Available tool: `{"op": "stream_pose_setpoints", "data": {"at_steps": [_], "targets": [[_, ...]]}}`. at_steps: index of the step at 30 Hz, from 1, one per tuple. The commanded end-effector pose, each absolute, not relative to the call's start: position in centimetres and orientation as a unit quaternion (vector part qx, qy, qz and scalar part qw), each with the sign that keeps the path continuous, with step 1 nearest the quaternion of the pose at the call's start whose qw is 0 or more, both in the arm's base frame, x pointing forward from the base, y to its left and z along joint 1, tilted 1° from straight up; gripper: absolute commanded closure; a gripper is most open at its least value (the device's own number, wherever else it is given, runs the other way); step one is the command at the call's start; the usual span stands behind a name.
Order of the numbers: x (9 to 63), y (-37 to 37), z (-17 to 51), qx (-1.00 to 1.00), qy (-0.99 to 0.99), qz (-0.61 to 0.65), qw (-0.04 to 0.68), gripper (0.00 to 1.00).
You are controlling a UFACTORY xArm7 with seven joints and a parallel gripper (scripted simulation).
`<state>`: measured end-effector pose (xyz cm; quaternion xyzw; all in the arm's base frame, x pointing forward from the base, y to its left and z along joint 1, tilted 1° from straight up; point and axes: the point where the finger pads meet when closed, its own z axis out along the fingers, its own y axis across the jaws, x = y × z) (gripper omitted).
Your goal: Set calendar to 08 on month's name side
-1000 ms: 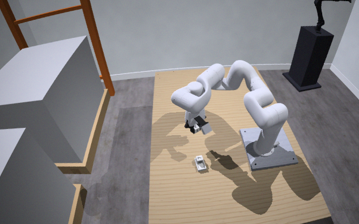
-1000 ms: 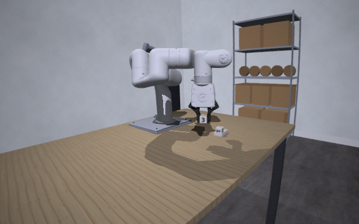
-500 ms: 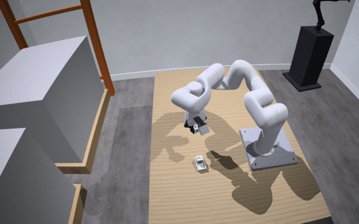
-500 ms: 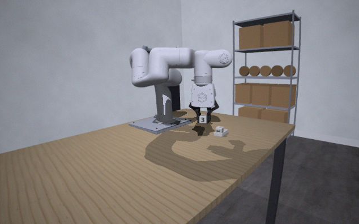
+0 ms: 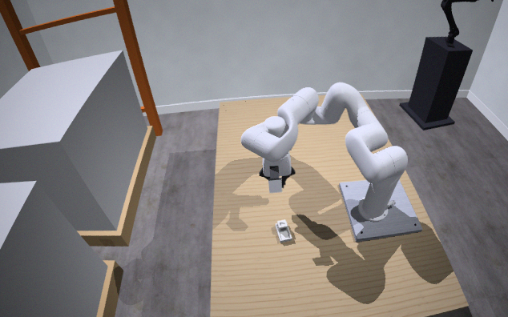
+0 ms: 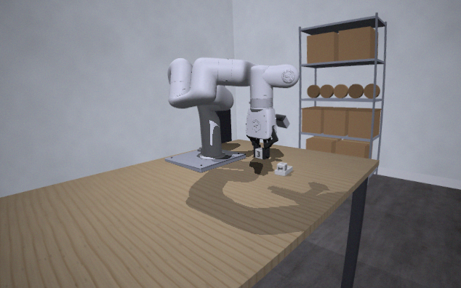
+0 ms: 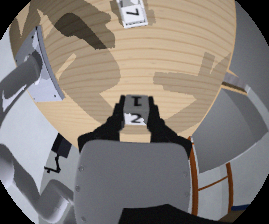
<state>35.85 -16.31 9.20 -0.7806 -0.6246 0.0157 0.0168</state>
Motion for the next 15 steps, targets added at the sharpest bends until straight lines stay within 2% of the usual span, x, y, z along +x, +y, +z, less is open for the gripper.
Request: {"op": "stream_pose_setpoints", "data": {"at_steps": [1,15], "targets": [[35.87,-16.24,9.28,-0.829,-0.559,0.018,0.012,0.71],[35.75,-16.12,9.19,-0.924,-0.381,0.023,0.01,0.71]]}}
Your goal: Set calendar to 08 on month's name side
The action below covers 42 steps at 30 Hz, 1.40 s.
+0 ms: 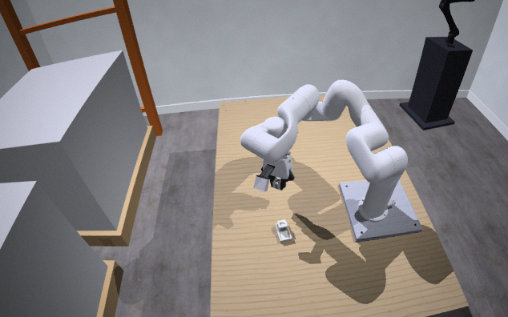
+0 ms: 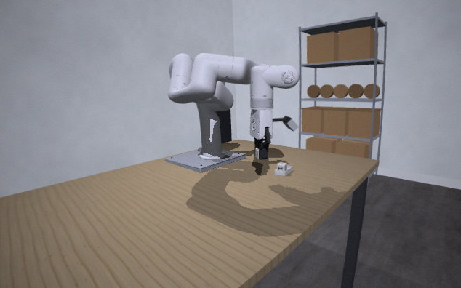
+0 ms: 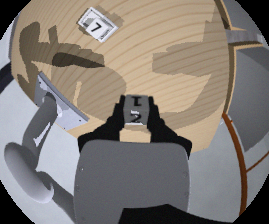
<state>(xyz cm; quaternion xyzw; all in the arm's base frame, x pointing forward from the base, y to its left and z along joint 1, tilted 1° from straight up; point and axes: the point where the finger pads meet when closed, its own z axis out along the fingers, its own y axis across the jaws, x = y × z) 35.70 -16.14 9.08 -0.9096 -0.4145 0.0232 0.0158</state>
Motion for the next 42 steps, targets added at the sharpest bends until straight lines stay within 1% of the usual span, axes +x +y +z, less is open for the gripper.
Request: {"op": "stream_pose_setpoints", "data": {"at_steps": [1,14,17,18,22,32,34,36,42], "targets": [[35.73,-16.11,9.18,-0.94,-0.34,0.024,0.01,0.71],[35.66,-16.09,9.16,-0.991,-0.131,0.027,0.005,0.71],[35.66,-16.1,9.16,-0.992,-0.122,0.027,0.005,0.71],[35.65,-16.11,9.16,-0.997,-0.077,0.027,0.003,0.71],[35.65,-16.13,9.17,-1.0,-0.012,0.027,0.002,0.71],[35.67,-16.23,9.23,-0.987,0.158,0.025,-0.003,0.71],[35.67,-16.23,9.23,-0.987,0.158,0.025,-0.003,0.71],[35.69,-16.27,9.27,-0.975,0.219,0.023,-0.004,0.71],[35.74,-16.37,9.33,-0.95,0.311,0.02,-0.006,0.71]]}}
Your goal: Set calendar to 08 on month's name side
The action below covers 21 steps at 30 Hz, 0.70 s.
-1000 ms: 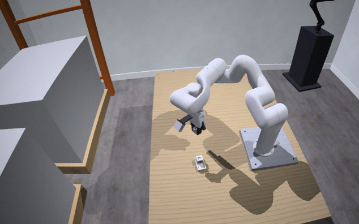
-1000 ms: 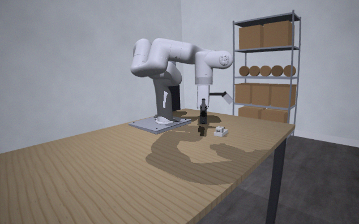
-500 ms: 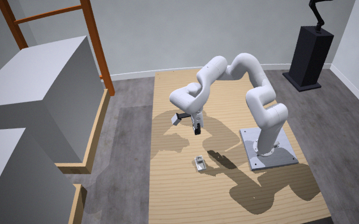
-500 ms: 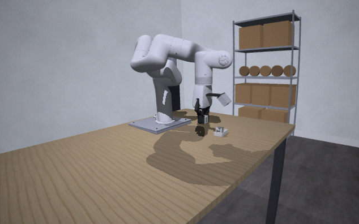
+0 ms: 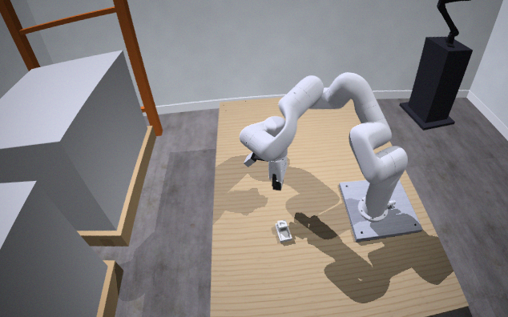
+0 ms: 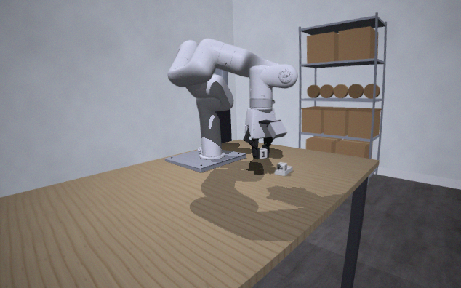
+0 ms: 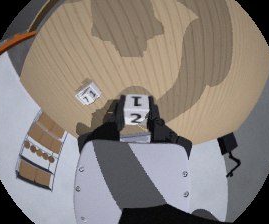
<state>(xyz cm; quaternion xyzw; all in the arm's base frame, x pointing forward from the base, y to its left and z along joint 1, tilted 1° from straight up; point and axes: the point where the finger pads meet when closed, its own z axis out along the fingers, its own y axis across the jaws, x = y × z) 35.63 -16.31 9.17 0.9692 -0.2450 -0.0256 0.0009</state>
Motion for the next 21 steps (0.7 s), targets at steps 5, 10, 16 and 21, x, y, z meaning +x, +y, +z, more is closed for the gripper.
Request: {"op": "stream_pose_setpoints", "data": {"at_steps": [5,10,16,21], "targets": [[35.78,-16.45,9.4,0.923,-0.384,-0.018,0.007,0.71],[35.83,-16.52,9.45,0.9,-0.435,-0.015,0.008,0.71],[35.92,-16.66,9.57,0.852,-0.524,-0.011,0.009,0.71],[35.97,-16.74,9.63,0.825,-0.565,-0.008,0.008,0.71]]}}
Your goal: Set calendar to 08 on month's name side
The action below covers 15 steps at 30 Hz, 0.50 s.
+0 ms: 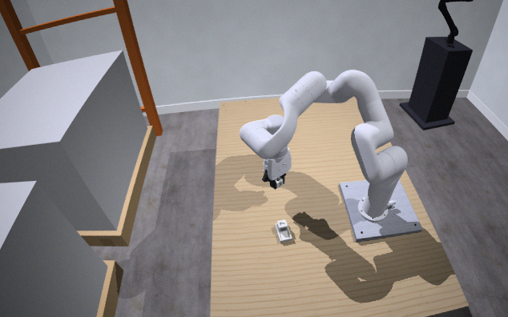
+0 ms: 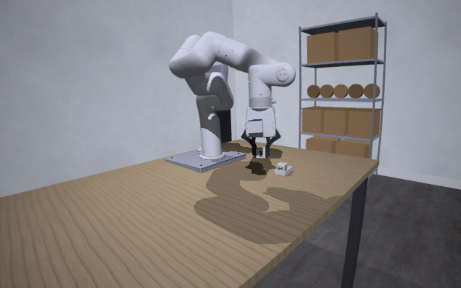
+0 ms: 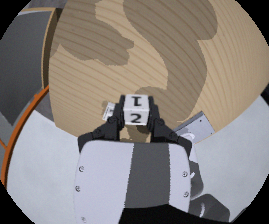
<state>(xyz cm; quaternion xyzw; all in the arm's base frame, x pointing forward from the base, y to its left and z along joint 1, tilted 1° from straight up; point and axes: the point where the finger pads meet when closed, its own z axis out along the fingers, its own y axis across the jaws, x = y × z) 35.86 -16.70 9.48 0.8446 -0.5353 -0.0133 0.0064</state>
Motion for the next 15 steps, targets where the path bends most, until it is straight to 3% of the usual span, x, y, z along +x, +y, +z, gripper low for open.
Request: {"op": "stream_pose_setpoints", "data": {"at_steps": [1,15], "targets": [[35.97,-16.74,9.64,0.823,-0.568,-0.008,0.008,0.71],[35.98,-16.75,9.65,0.819,-0.574,-0.008,0.008,0.71]]}}
